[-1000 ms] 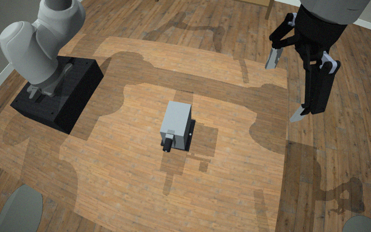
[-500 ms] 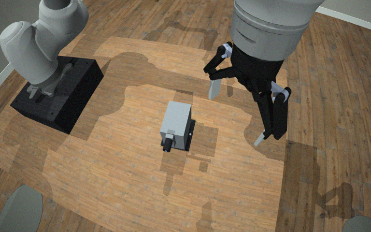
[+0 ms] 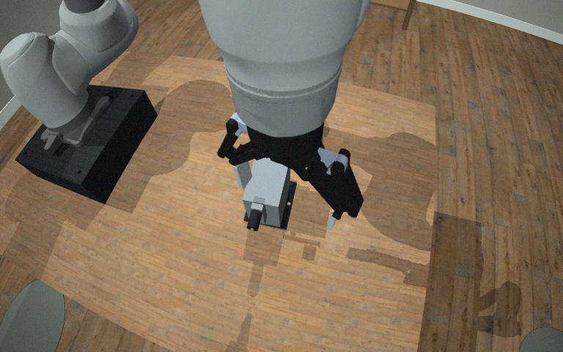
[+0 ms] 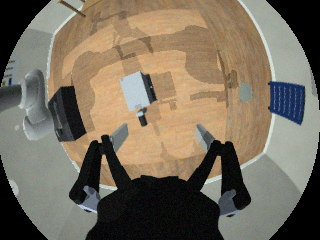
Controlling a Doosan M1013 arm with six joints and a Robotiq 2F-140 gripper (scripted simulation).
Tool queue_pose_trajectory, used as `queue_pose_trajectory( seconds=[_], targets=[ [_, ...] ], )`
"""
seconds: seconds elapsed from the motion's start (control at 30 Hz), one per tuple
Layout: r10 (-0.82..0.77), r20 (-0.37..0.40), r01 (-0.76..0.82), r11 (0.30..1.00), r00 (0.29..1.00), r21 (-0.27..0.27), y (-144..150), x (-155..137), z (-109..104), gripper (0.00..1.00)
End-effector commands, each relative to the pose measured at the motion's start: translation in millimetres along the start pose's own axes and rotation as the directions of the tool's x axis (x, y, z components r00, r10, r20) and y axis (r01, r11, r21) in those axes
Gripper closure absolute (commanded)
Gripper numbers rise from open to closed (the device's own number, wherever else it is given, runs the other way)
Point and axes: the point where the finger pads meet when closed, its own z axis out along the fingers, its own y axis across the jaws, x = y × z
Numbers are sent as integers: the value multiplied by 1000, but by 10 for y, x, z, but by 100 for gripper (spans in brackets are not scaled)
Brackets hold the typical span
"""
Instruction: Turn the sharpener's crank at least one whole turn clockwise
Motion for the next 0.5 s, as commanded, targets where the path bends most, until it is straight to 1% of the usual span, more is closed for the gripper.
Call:
queue_pose_trajectory(
  seconds=[0.0, 0.07, 0.13, 0.2, 0.33, 0.37, 0.47],
  targets=[
    [-163, -1, 163, 987, 987, 3, -341, -207, 131, 0],
    [-164, -1, 164, 987, 987, 3, -341, -208, 132, 0],
    [-232, 0, 232, 973, 973, 6, -496, -291, 191, 0],
    [-262, 0, 262, 965, 965, 7, -565, -326, 217, 0],
    [-267, 0, 267, 964, 964, 7, -577, -331, 221, 0],
    [-267, 0, 267, 964, 964, 7, -577, -331, 221, 100],
    [-267, 0, 267, 964, 964, 7, -577, -331, 221, 100]
  ],
)
